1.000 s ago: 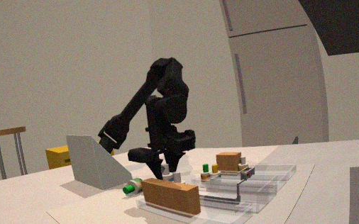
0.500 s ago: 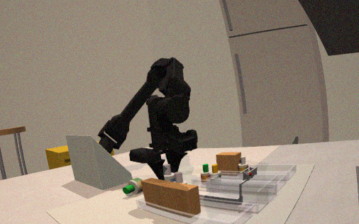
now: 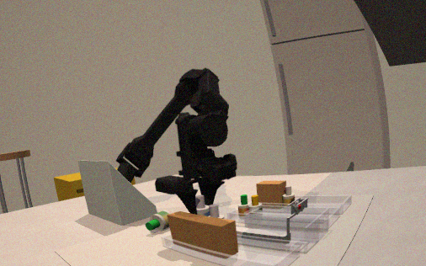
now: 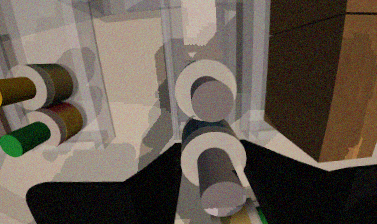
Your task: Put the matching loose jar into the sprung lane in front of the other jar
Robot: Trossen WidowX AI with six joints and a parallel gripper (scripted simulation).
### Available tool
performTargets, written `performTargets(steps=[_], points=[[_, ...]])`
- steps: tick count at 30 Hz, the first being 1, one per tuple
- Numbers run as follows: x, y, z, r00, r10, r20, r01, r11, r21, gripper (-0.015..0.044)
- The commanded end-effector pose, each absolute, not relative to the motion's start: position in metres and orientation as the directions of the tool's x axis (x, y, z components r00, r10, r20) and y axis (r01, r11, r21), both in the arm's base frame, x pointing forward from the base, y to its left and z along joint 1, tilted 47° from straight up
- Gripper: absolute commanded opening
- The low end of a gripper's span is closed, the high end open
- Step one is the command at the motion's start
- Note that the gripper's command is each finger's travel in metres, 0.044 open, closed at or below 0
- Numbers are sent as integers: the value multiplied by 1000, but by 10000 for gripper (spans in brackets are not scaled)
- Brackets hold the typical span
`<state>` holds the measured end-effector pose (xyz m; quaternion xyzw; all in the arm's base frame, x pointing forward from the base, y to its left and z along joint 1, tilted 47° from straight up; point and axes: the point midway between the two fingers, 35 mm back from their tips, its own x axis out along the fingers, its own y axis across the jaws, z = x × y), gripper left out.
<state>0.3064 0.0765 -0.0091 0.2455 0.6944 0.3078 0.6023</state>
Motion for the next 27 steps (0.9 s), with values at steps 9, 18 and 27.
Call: performTargets(steps=[9,18,27], points=[[319,77,-5,-135,717,-684,-41,686,727,0],[323,77,-4,-135,717,-684,-41,686,727,0],[326,77,-3,-135,717,-684,-41,686,727,0]])
